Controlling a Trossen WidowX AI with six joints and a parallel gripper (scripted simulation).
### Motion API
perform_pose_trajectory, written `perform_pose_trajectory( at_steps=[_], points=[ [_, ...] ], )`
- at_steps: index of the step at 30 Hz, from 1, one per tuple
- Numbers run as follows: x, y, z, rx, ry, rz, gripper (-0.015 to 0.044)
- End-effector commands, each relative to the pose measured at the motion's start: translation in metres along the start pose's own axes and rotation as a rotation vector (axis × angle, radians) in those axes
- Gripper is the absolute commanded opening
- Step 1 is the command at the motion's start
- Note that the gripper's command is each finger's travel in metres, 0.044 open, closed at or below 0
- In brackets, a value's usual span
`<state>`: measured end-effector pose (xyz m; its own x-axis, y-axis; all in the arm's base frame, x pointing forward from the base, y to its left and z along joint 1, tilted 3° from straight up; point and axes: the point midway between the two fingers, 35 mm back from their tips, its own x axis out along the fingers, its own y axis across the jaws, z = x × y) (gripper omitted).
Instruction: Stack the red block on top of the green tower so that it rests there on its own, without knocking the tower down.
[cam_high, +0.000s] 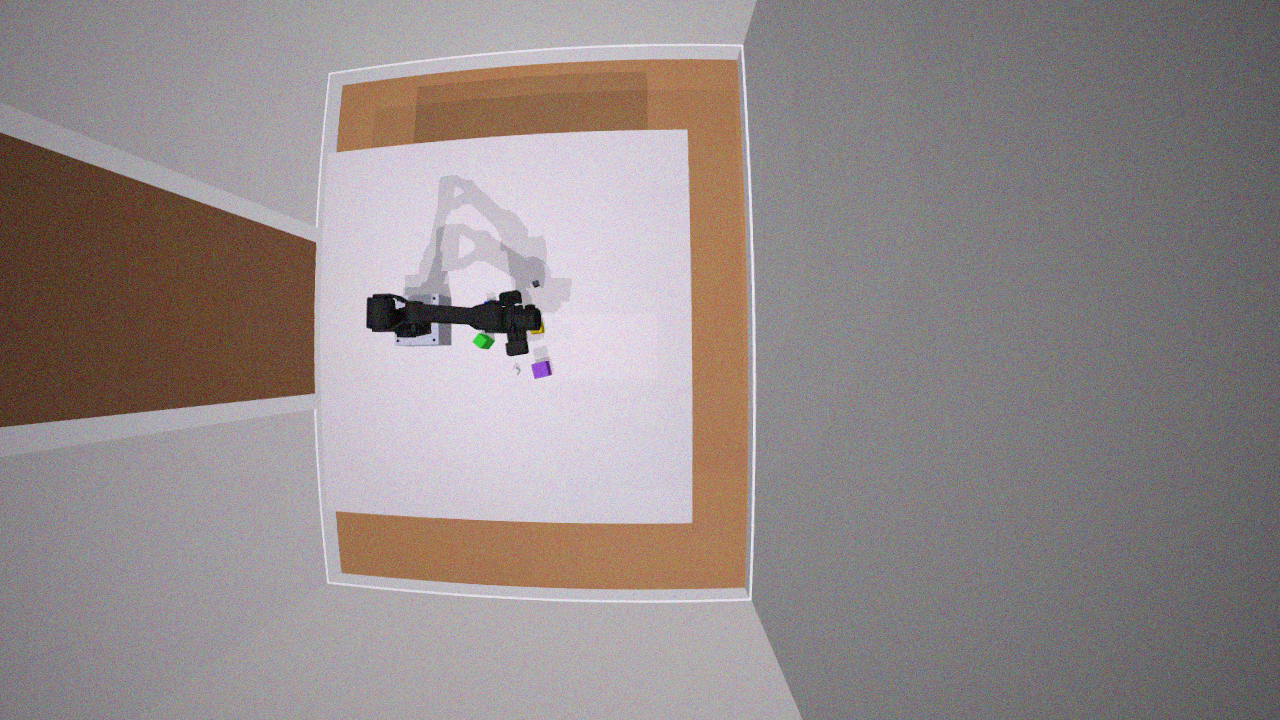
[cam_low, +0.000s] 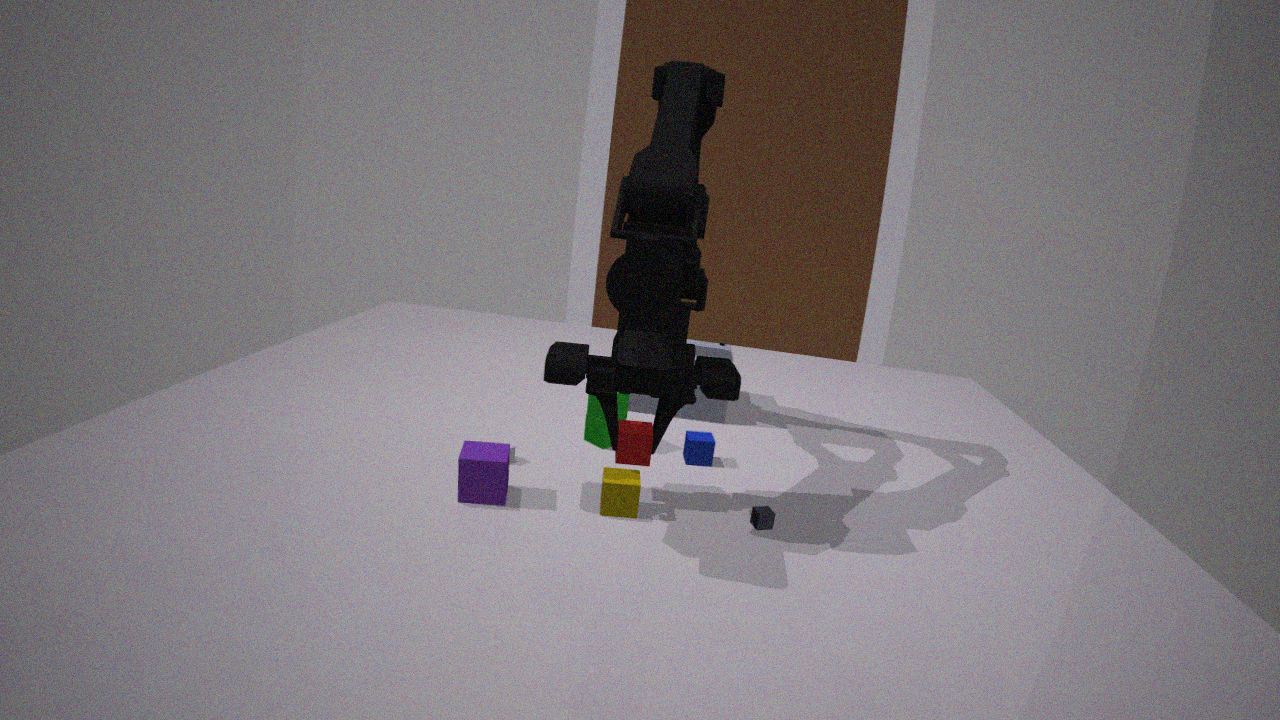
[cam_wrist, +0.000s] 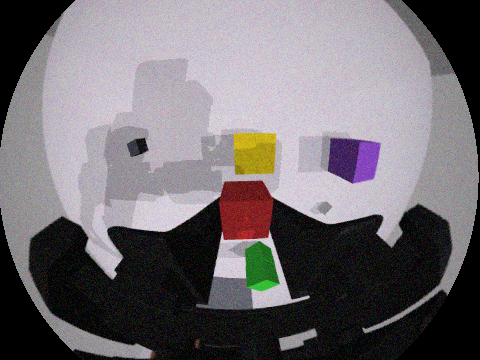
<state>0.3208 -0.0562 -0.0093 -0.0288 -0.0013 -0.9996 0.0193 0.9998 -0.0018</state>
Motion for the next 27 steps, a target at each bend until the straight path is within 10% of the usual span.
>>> perform_pose_trajectory(
  at_steps=[1,27],
  points=[
    [-0.02,0.0,0.003,-0.004,-0.008,0.0,0.0],
    [-0.084,-0.013,-0.034,-0.004,-0.005,-0.002,0.0]
  ],
)
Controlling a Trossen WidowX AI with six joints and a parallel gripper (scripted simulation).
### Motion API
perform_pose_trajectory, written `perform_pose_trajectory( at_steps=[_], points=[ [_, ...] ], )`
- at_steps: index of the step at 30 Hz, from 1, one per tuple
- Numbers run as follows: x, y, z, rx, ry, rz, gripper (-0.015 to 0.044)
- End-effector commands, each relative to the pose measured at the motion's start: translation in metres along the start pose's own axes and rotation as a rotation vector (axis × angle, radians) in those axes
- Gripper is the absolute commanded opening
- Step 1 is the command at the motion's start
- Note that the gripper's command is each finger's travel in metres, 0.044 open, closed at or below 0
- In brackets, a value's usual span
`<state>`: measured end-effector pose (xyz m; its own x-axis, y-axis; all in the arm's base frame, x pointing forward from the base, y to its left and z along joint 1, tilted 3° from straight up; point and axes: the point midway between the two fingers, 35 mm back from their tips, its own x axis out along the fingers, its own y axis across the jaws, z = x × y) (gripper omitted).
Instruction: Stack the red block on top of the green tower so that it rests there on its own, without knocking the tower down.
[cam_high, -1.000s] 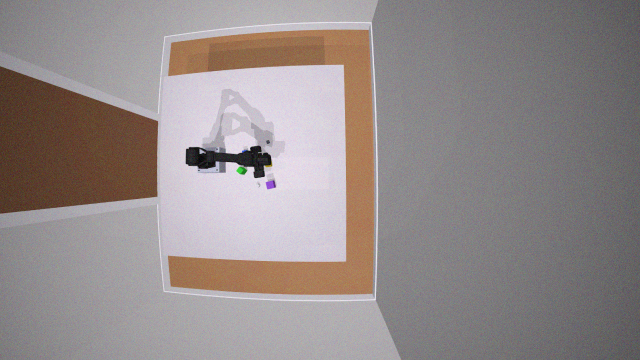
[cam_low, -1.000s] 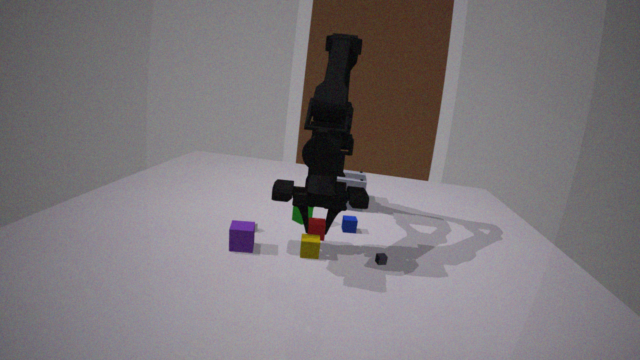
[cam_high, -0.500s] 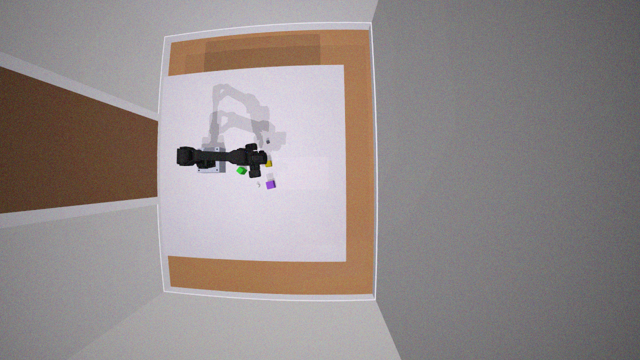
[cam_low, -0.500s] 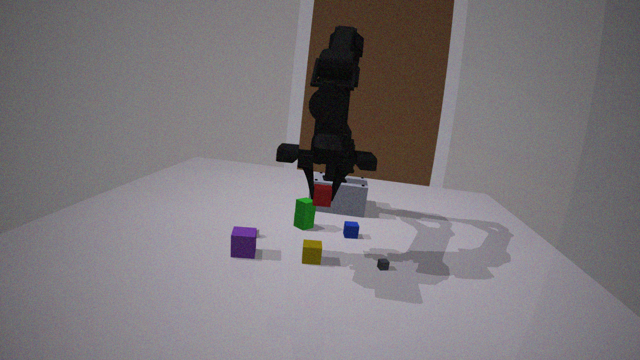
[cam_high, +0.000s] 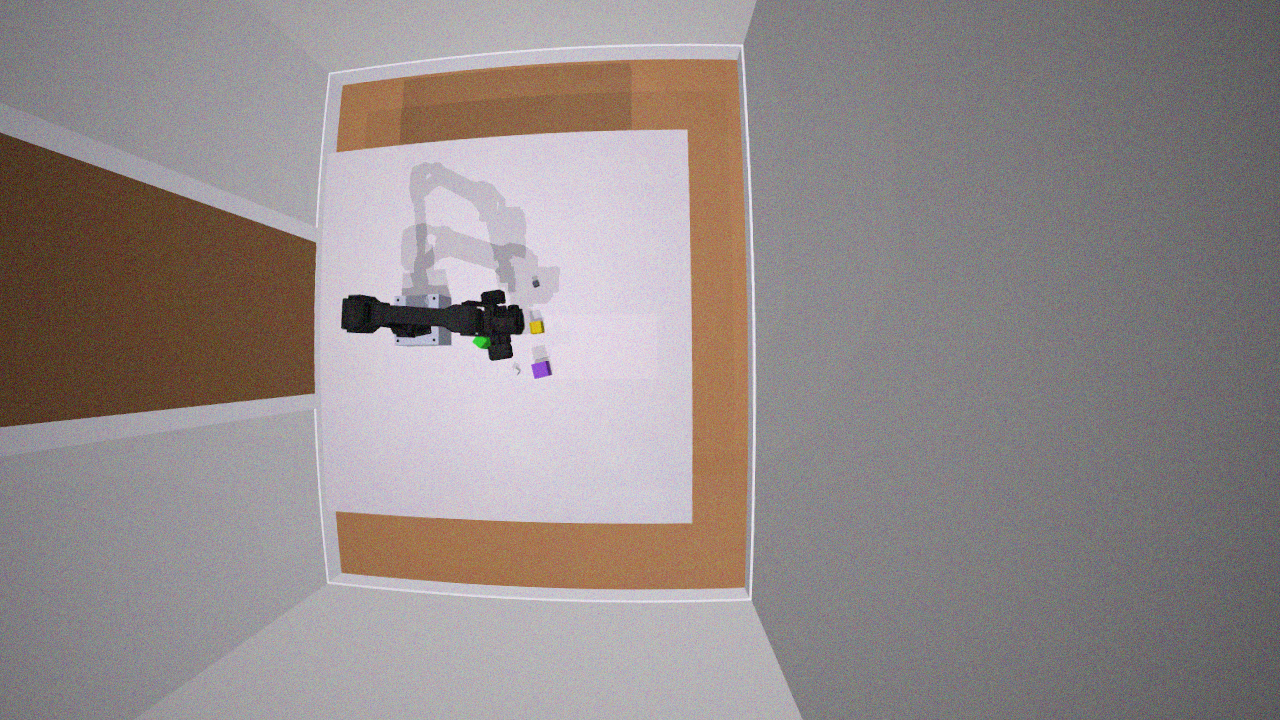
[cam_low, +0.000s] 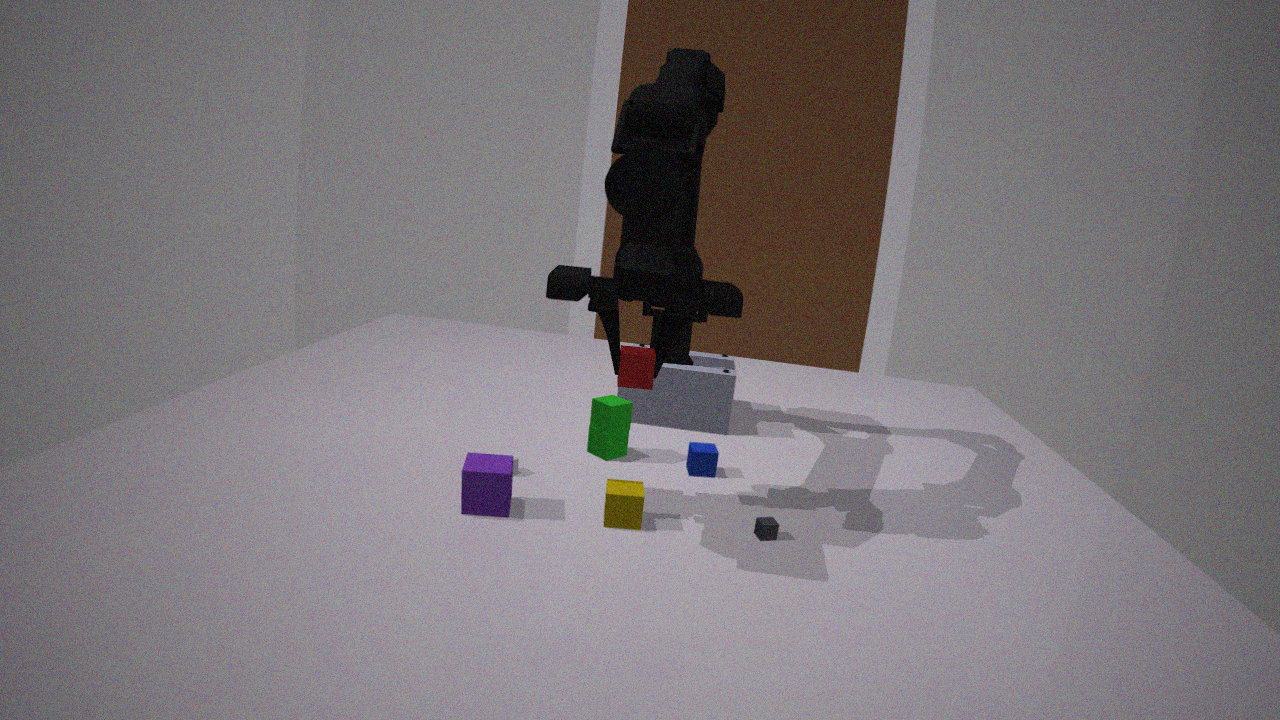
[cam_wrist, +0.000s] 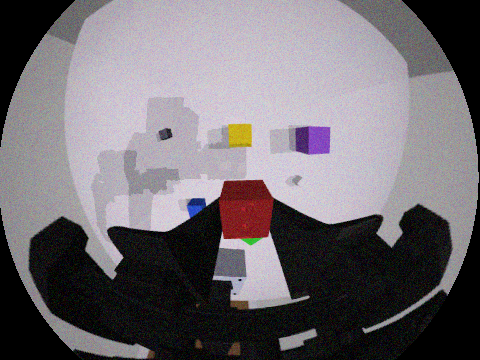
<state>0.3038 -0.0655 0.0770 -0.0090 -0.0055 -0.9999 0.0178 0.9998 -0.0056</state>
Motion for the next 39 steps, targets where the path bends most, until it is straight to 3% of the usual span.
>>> perform_pose_trajectory(
  at_steps=[1,21,39],
  points=[
    [0.001,-0.004,-0.02,-0.003,0.016,0.002,0.0],
    [0.006,-0.017,-0.115,-0.003,0.025,0.001,0.0],
    [0.044,-0.017,-0.117,-0.003,0.025,0.0,0.0]
  ],
)
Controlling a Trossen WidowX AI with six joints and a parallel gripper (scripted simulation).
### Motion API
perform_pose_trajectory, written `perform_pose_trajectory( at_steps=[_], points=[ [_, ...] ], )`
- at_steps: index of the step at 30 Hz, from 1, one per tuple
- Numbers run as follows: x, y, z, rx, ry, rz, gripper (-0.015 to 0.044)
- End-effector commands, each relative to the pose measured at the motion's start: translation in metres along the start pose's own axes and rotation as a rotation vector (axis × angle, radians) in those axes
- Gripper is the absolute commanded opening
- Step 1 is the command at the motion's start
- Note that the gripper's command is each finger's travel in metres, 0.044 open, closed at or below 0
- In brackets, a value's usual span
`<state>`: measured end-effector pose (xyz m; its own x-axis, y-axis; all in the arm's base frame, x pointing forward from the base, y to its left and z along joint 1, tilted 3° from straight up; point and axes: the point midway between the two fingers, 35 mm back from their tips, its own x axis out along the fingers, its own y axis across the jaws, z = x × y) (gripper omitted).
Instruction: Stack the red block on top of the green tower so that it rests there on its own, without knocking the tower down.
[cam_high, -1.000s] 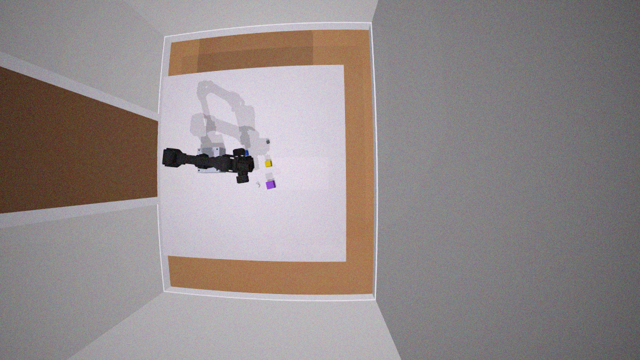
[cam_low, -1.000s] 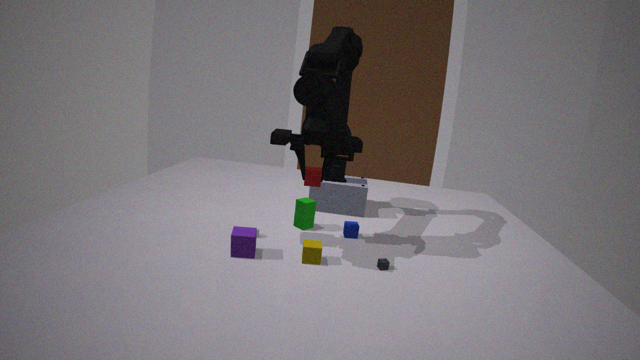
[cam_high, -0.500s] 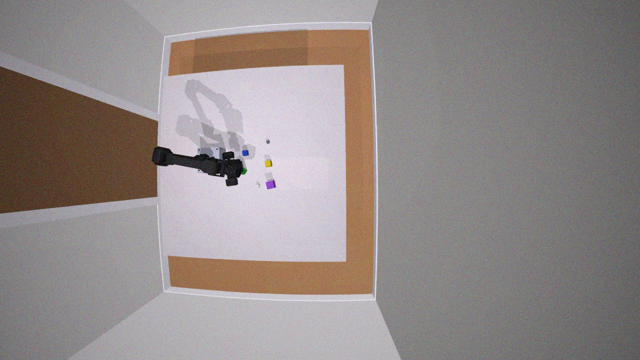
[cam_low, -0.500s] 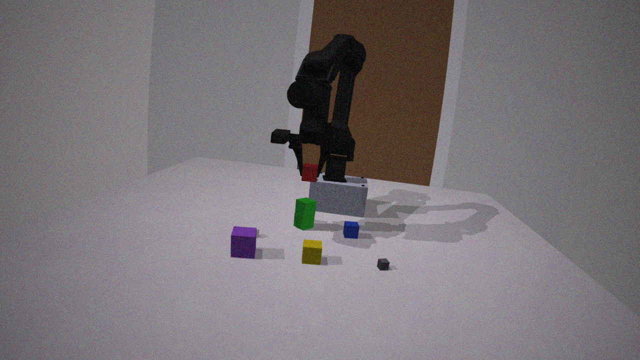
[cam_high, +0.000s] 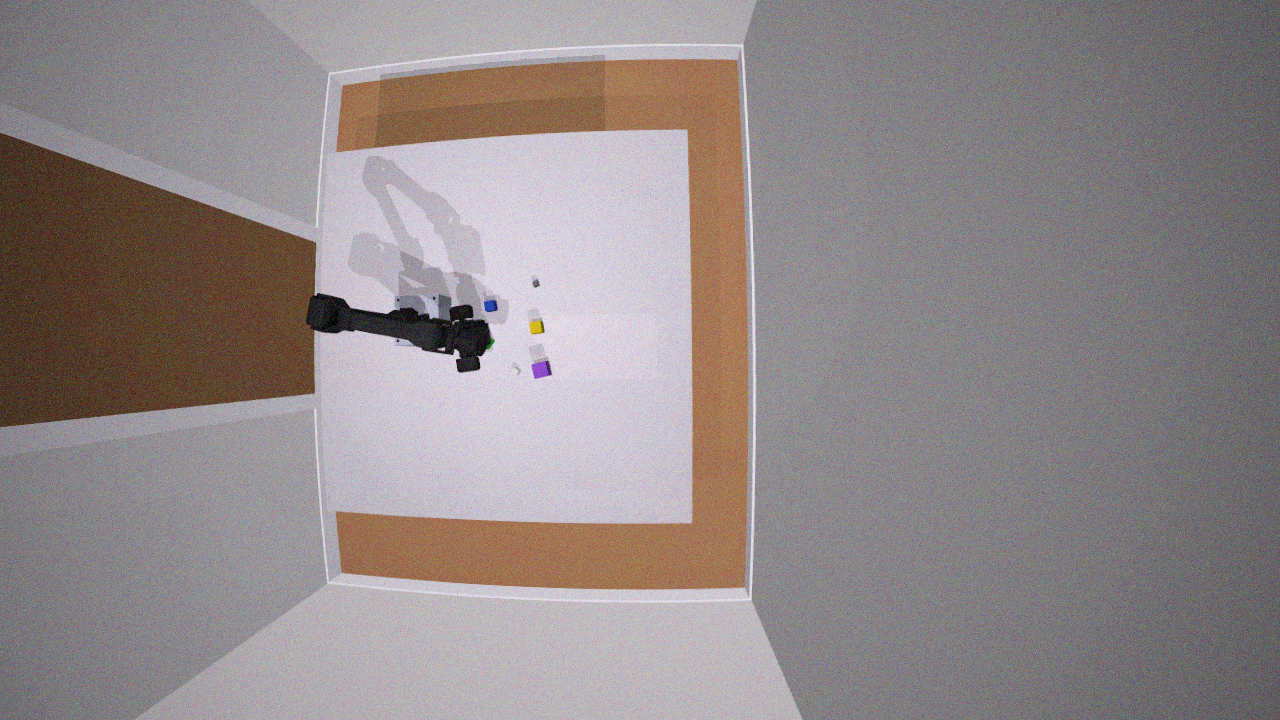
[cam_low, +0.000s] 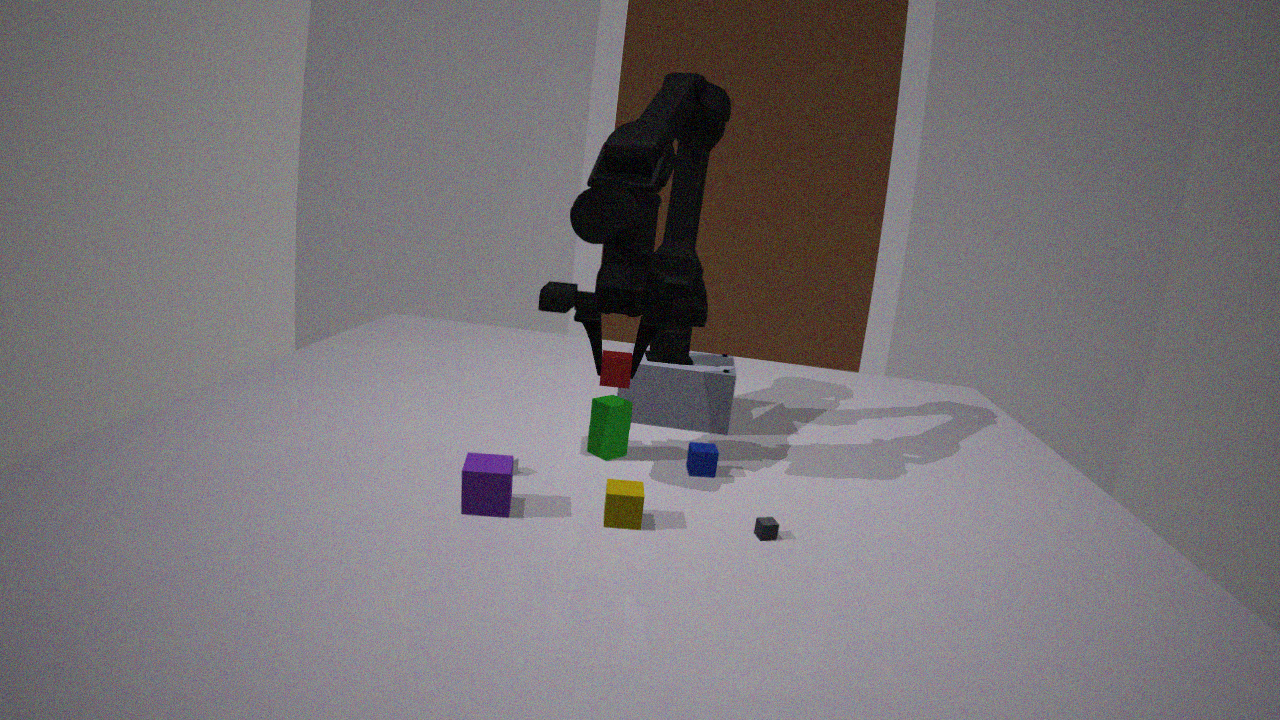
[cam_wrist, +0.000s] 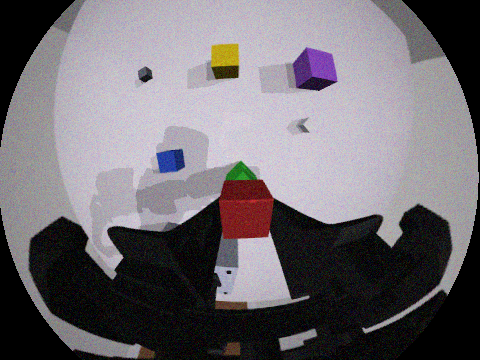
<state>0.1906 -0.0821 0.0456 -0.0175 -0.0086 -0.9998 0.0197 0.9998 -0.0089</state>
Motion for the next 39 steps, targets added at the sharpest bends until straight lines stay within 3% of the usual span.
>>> perform_pose_trajectory(
  at_steps=[1,39],
  points=[
    [0.0163,0.0011,-0.0046,-0.005,0.017,0.004,0.0],
    [0.0247,0.0011,-0.0052,-0.005,0.017,0.004,0.0]
  ],
)
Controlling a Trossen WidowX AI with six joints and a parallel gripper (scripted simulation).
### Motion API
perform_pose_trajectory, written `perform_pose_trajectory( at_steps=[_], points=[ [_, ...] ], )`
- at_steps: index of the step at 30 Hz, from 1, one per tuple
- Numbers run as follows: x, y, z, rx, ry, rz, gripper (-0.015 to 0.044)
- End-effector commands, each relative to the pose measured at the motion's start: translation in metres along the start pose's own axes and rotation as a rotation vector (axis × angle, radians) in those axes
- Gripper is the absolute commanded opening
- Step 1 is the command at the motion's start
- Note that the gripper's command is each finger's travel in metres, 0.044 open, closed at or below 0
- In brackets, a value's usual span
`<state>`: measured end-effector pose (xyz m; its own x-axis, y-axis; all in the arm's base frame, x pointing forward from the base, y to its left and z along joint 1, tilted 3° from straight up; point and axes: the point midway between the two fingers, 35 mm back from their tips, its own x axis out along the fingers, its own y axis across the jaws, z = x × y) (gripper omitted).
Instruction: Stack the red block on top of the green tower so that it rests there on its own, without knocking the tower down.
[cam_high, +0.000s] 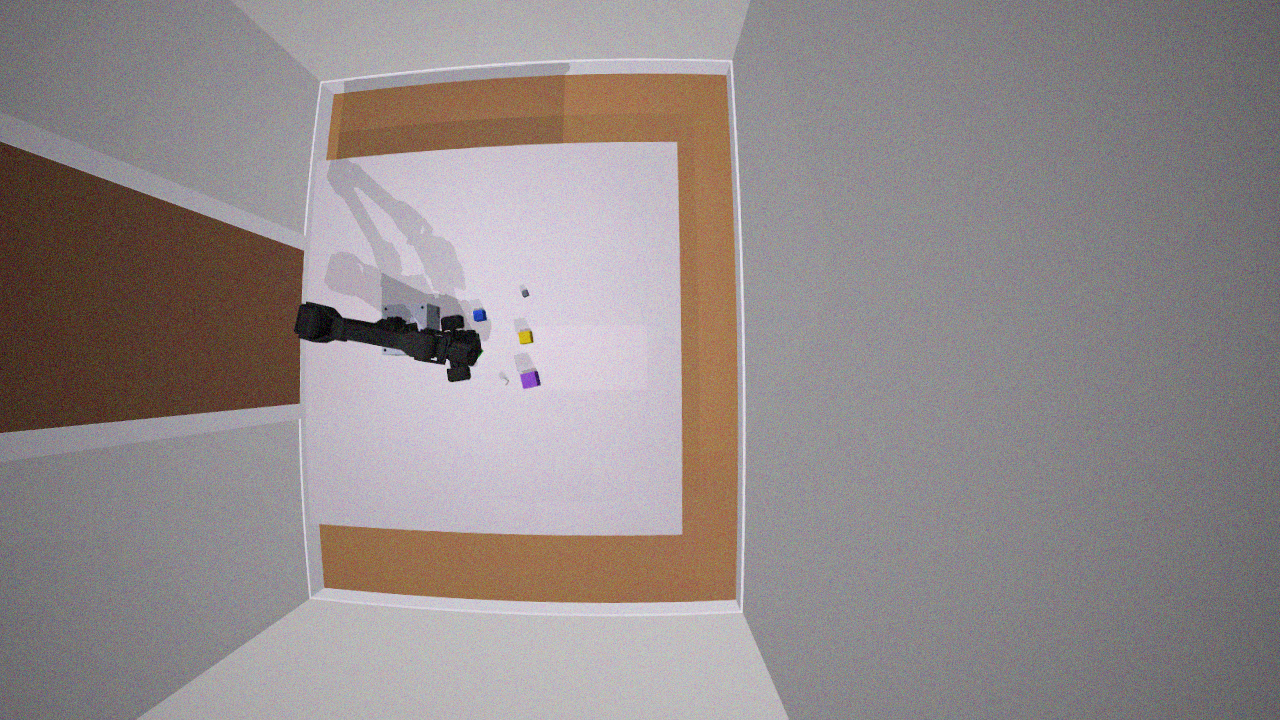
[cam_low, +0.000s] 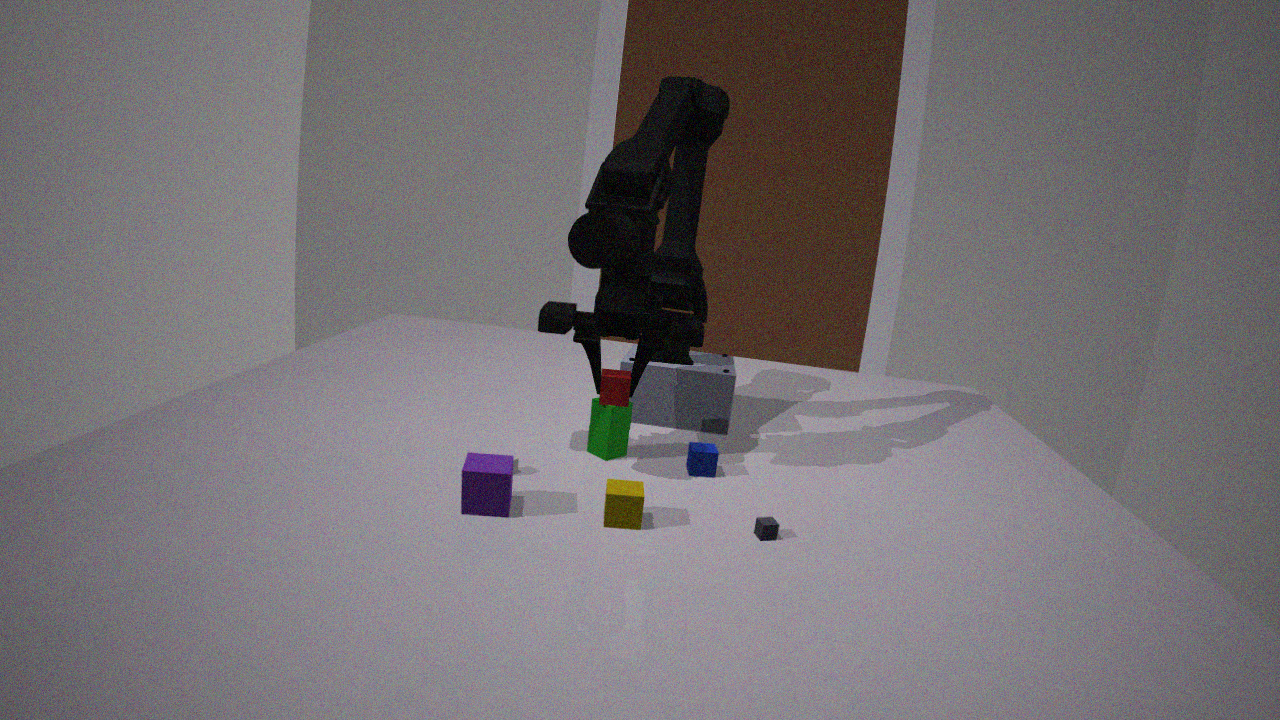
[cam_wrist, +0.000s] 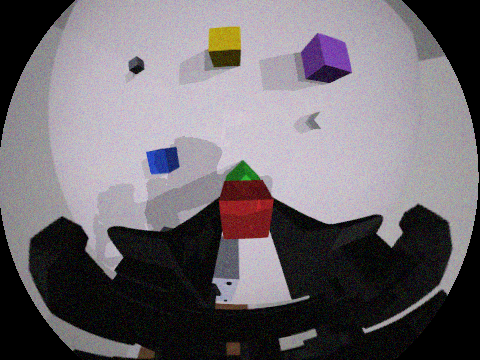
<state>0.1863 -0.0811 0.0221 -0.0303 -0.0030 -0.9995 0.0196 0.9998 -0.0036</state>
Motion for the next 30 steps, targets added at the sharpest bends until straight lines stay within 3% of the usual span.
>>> perform_pose_trajectory(
  at_steps=[1,3,20,30],
  points=[
    [0.0004,-0.0001,-0.0013,-0.005,0.004,-0.002,0.0],
    [-0.0035,-0.0003,-0.0011,-0.005,0.004,-0.002,0.0],
    [-0.0003,0.0001,-0.0004,0.0,0.001,0.0,0.044],
    [-0.0003,0.0001,-0.0004,0.0,0.001,0.0,0.044]
  ],
)
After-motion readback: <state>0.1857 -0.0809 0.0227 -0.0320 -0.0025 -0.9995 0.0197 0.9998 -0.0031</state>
